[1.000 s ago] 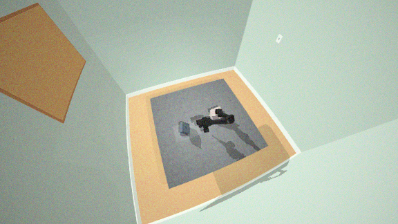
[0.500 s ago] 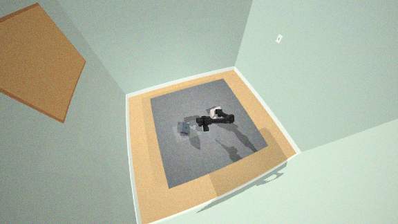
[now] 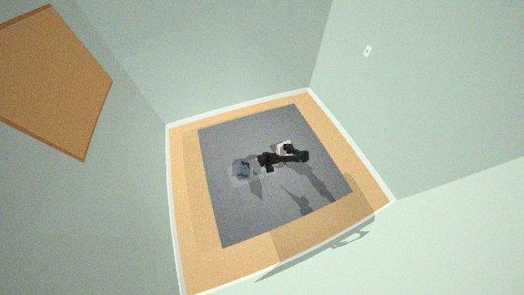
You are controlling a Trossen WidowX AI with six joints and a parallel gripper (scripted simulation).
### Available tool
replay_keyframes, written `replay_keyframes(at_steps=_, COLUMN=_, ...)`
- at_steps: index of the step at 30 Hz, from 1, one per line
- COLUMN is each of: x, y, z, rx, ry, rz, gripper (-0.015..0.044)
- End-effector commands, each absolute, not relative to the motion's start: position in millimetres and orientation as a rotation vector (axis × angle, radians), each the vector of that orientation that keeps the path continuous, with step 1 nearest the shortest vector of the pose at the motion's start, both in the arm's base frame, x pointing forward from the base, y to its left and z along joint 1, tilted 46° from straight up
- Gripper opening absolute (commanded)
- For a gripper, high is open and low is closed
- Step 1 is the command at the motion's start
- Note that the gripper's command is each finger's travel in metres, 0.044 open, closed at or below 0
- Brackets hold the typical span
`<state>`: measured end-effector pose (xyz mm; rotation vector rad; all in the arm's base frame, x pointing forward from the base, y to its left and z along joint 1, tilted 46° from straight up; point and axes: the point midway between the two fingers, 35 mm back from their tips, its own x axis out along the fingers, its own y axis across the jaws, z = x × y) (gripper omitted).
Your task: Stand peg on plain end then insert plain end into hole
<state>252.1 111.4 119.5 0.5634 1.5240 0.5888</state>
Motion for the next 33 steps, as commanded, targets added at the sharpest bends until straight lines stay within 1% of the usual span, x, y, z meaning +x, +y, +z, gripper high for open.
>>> replay_keyframes(at_steps=1, x=257.3, y=109.0, z=116.8, rx=0.543, ry=1.491, rz=0.584, gripper=0.0000)
replay_keyframes(at_steps=33, x=304.7, y=92.7, z=112.2, rx=0.414, ry=1.216, rz=0.544, gripper=0.0000)
